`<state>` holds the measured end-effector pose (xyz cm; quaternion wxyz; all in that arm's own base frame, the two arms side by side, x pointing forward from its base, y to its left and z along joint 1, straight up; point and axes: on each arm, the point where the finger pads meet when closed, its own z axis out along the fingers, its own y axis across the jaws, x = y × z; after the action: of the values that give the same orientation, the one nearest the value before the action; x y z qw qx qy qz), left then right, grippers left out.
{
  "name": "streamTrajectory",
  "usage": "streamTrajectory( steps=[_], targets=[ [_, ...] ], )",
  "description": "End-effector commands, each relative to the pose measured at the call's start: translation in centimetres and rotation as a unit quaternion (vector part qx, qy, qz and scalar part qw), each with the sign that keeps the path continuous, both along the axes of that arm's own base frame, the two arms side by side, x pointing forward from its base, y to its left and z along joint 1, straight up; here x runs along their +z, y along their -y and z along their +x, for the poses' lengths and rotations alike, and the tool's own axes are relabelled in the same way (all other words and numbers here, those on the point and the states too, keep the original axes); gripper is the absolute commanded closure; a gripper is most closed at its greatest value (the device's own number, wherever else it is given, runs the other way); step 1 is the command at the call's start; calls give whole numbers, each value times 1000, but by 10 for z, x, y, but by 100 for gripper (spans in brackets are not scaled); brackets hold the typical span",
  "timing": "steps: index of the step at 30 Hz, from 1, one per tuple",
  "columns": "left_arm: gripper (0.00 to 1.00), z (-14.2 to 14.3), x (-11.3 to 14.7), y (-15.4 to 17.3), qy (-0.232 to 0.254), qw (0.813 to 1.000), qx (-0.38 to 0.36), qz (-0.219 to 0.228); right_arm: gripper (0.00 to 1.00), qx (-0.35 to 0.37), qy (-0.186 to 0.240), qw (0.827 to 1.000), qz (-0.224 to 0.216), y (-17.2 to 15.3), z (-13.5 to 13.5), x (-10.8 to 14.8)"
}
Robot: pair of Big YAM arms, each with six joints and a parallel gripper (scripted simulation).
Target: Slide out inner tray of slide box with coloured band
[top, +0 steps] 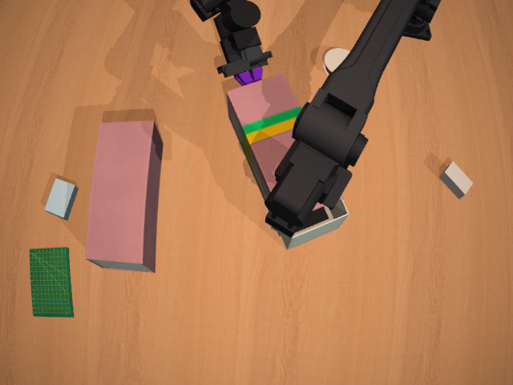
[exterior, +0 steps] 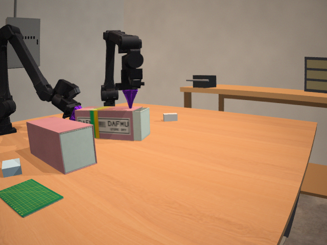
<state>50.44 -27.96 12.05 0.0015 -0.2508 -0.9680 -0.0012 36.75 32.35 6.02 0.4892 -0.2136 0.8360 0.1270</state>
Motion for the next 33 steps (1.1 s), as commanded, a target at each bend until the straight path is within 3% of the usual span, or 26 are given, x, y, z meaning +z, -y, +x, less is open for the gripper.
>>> streamTrajectory(
  steps=[1,33],
  targets=[
    [100,-12,-57,-4,-56,998,0,27,100,1,6,1000,14,-4,-5,15],
    [100,-12,-57,-4,-56,998,0,27,100,0,9,1000,16,19,-46,43]
  ],
)
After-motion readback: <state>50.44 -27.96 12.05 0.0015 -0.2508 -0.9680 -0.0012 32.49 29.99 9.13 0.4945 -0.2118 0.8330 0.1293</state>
